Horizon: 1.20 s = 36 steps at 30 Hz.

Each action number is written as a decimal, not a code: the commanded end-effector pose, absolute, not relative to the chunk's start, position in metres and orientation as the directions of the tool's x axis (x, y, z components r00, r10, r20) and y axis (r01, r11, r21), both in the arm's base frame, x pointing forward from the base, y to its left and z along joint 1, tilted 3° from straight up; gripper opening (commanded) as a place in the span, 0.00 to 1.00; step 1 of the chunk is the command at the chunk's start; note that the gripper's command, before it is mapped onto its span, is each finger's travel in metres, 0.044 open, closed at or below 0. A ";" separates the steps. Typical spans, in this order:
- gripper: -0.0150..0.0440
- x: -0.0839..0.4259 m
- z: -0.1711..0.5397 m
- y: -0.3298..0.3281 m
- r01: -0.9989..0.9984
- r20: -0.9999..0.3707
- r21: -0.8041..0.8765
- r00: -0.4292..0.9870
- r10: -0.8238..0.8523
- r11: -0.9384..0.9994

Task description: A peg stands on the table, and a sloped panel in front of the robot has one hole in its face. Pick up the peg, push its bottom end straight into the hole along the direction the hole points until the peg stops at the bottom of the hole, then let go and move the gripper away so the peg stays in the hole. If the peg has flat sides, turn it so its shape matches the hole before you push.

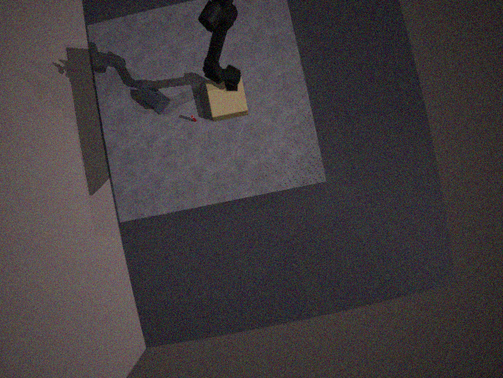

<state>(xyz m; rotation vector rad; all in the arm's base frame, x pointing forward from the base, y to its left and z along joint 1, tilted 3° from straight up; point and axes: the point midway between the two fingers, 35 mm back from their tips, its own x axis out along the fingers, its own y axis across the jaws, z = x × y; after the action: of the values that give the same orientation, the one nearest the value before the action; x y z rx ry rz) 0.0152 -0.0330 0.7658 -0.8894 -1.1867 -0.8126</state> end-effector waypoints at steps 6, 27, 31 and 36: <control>1.00 0.010 0.765 -0.042 0.877 0.982 -0.110 0.169 -0.085 0.469; 1.00 0.001 0.748 -0.119 0.748 0.954 0.081 0.133 -0.269 0.658; 1.00 0.003 0.742 -0.138 0.725 0.940 0.124 0.133 -0.315 0.677; 1.00 0.008 0.734 -0.161 0.695 0.917 0.176 0.140 -0.372 0.697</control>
<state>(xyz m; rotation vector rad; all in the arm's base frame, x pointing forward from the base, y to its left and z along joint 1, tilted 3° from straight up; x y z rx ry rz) 0.0059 -0.1498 0.7379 -0.3603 -1.2091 -0.7834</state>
